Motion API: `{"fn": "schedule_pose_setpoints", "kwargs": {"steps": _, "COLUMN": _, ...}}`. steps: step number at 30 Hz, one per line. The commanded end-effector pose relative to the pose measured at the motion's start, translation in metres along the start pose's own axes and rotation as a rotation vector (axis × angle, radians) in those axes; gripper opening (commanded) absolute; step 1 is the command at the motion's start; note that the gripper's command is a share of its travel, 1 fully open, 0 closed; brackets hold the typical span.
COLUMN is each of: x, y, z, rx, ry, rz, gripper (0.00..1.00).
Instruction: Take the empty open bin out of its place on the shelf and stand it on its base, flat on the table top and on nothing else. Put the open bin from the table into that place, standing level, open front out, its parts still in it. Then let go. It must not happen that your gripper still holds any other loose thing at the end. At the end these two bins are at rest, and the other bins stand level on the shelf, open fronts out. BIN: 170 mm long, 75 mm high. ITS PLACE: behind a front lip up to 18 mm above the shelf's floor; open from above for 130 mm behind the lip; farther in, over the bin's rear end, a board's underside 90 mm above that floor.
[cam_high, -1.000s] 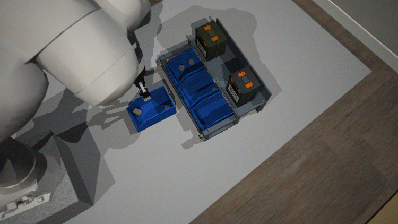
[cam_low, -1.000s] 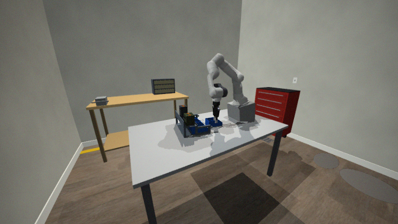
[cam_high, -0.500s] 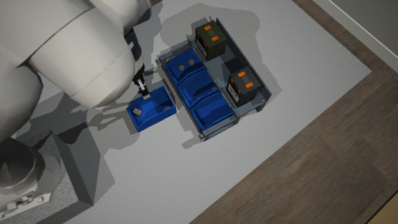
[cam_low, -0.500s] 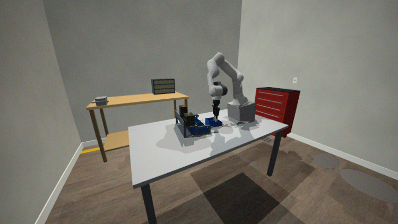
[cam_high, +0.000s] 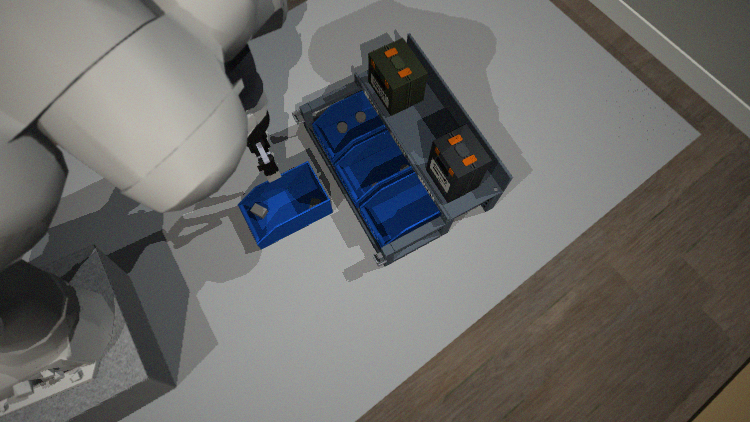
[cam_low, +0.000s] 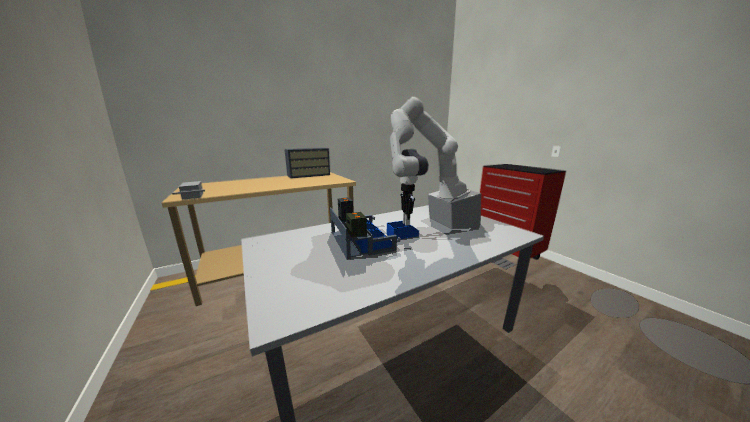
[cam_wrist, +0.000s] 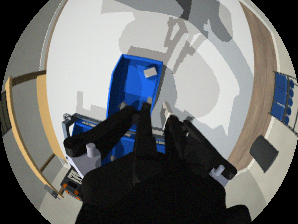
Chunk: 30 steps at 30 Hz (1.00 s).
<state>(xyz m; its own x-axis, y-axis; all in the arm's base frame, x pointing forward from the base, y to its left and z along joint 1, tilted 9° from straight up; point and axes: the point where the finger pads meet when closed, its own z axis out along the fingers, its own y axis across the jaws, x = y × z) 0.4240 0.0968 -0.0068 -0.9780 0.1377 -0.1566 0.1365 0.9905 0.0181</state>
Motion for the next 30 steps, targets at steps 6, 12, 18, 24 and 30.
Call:
{"fn": "schedule_pose_setpoints", "kwargs": {"steps": 6, "x": 0.002, "y": -0.004, "z": -0.014, "rx": 0.011, "ry": 0.006, "rz": -0.022, "gripper": 0.15}}
{"fn": "schedule_pose_setpoints", "kwargs": {"steps": 12, "x": 0.002, "y": -0.004, "z": -0.024, "rx": 0.011, "ry": 0.006, "rz": -0.022, "gripper": 0.15}}
{"fn": "schedule_pose_setpoints", "kwargs": {"steps": 18, "x": 0.002, "y": -0.004, "z": -0.032, "rx": 0.011, "ry": 0.006, "rz": -0.022, "gripper": 0.15}}
{"fn": "schedule_pose_setpoints", "kwargs": {"steps": 24, "x": 0.002, "y": -0.004, "z": -0.039, "rx": 0.011, "ry": 0.006, "rz": -0.022, "gripper": 0.15}}
{"fn": "schedule_pose_setpoints", "kwargs": {"steps": 30, "x": 0.002, "y": -0.003, "z": -0.045, "rx": 0.011, "ry": 0.006, "rz": -0.022, "gripper": 0.15}}
